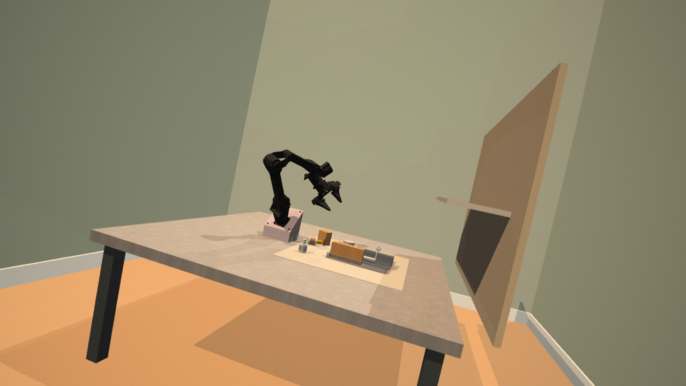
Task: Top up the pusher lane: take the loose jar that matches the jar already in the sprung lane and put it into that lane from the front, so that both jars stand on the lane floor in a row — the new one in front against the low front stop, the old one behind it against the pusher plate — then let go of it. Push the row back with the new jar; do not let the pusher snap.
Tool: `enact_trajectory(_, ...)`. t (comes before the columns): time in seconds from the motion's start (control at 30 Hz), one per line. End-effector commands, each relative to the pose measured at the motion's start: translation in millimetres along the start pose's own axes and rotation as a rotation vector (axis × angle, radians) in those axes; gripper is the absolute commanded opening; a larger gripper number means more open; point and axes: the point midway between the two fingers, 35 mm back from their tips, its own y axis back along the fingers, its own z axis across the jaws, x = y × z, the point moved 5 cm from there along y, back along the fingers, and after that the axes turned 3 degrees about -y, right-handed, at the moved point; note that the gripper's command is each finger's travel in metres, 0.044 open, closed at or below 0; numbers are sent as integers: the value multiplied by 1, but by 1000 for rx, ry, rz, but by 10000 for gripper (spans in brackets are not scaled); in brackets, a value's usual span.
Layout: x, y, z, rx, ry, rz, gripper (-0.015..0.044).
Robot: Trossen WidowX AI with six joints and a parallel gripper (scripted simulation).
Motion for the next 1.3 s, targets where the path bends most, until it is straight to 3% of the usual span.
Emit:
enact_trajectory(0.0,44,-26,-27,-113,-260,185,440)
enact_trajectory(0.23,128,-47,-52,-243,-683,505,440)
enact_trajectory(0.5,209,-40,-57,-312,-1073,827,440)
enact_trajectory(0.77,216,-38,-58,-313,-1081,834,440)
enact_trajectory(1.27,239,-69,-29,-311,-1081,835,440)
